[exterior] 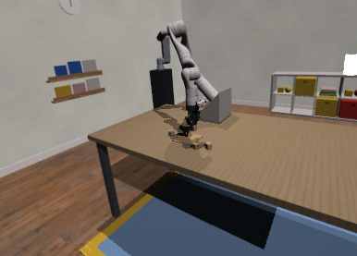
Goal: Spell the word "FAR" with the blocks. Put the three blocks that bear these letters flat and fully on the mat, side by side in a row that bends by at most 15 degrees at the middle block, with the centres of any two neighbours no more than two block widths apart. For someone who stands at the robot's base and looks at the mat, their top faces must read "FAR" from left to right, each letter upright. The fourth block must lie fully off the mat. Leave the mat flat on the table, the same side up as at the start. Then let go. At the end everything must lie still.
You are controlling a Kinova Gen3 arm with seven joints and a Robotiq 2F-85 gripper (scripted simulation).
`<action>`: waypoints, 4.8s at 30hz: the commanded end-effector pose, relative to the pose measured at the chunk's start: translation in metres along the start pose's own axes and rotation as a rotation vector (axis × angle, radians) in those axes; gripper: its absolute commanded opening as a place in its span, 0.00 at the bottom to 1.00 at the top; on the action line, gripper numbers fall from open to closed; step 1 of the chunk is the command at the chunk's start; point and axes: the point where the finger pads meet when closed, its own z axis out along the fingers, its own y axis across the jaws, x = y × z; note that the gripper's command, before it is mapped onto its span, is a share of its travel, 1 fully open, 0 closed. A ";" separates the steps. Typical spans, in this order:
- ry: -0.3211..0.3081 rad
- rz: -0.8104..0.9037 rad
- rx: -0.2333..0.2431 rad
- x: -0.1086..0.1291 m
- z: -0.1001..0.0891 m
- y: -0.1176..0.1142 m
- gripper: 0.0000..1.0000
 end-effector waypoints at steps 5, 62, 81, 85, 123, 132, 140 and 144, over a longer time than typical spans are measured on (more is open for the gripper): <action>-0.009 0.004 0.005 -0.003 0.032 -0.001 0.26; -0.006 0.003 0.008 -0.001 0.060 -0.003 0.26; -0.005 0.007 0.008 -0.003 0.060 -0.003 0.26; -0.005 0.007 0.008 -0.003 0.060 -0.003 0.26; -0.006 0.006 0.009 -0.003 0.062 -0.003 0.26; -0.006 0.006 0.009 -0.003 0.062 -0.003 0.26; -0.006 0.006 0.009 -0.003 0.062 -0.003 0.26; -0.006 0.006 0.009 -0.003 0.062 -0.003 0.26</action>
